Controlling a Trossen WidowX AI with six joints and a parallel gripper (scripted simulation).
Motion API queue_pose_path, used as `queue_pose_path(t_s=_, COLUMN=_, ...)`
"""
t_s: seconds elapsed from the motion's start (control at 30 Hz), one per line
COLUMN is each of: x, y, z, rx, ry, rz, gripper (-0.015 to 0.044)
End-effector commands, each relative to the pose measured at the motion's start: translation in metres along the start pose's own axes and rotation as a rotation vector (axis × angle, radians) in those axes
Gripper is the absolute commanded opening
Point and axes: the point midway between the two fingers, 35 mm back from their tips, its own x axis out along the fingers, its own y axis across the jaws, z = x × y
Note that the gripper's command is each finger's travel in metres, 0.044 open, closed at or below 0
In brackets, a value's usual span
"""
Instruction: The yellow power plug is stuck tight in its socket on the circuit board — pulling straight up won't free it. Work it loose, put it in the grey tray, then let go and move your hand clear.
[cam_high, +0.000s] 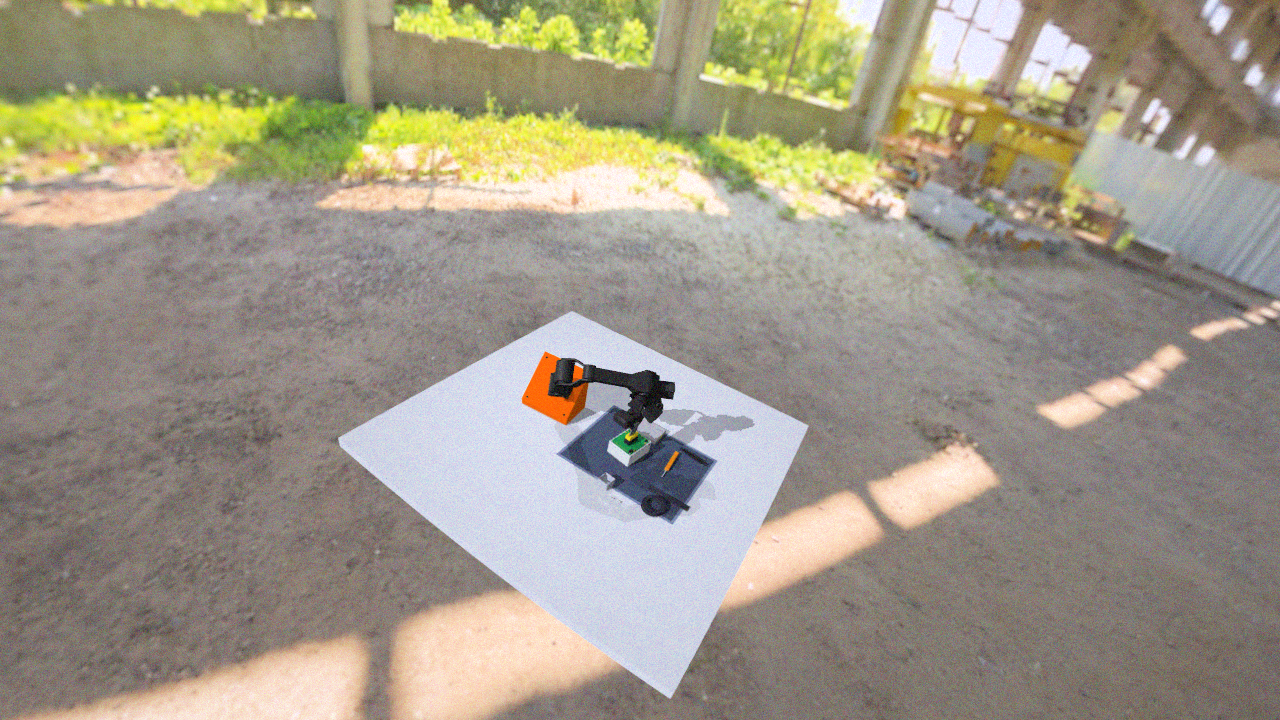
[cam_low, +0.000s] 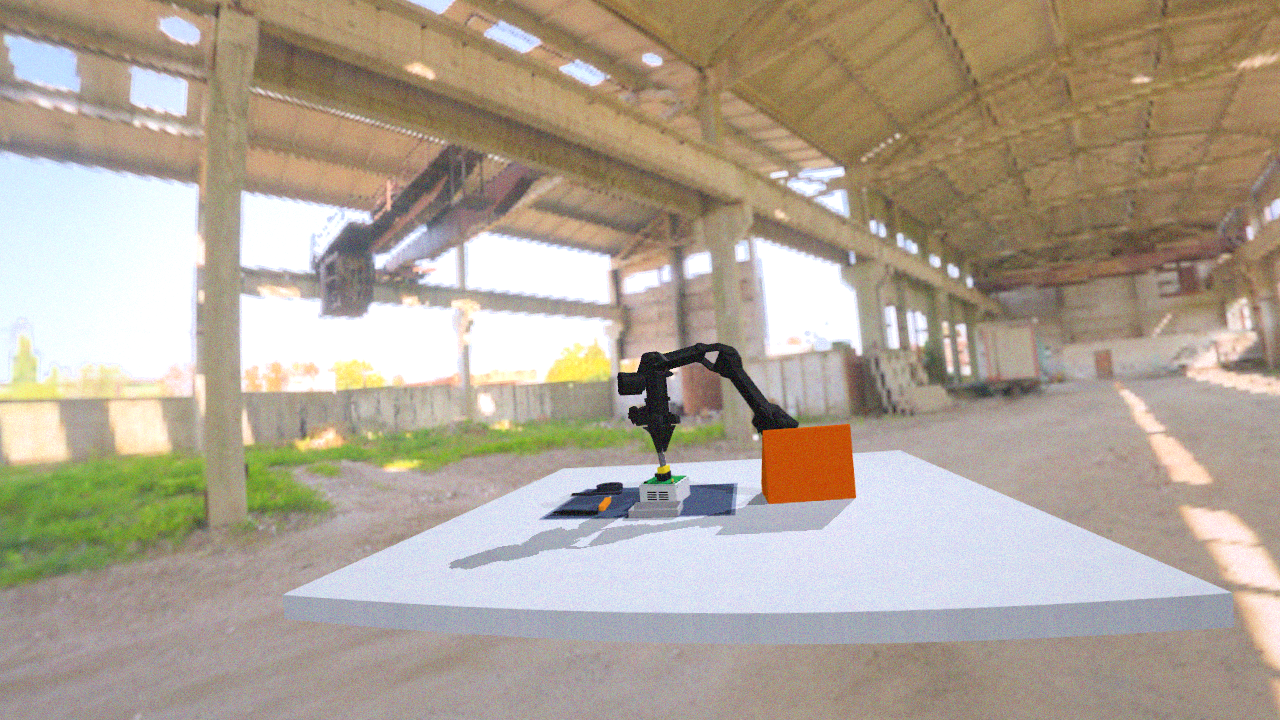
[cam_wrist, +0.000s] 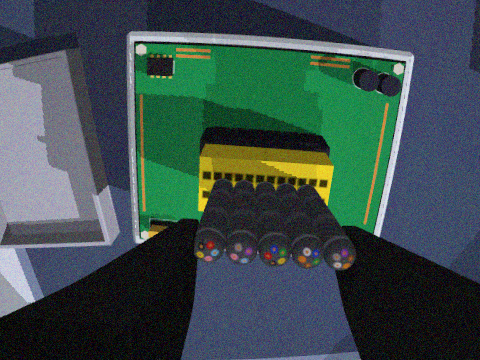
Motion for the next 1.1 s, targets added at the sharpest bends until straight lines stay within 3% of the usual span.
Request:
queue_pose_path(t_s=0.0, x=-0.014, y=0.007, z=-0.001, rx=-0.013, ry=-0.026, rz=-0.082, gripper=0.0000)
queue_pose_path(t_s=0.37, x=-0.023, y=0.007, z=-0.001, rx=-0.014, ry=-0.026, rz=-0.082, gripper=0.0000)
queue_pose_path(t_s=0.63, x=0.004, y=0.005, z=0.000, rx=-0.013, ry=-0.026, rz=-0.083, gripper=0.0000)
queue_pose_path(t_s=0.93, x=0.004, y=0.005, z=0.000, rx=-0.013, ry=-0.026, rz=-0.083, gripper=0.0236)
queue_pose_path(t_s=1.07, x=0.004, y=0.005, z=0.000, rx=-0.013, ry=-0.026, rz=-0.083, gripper=0.0249)
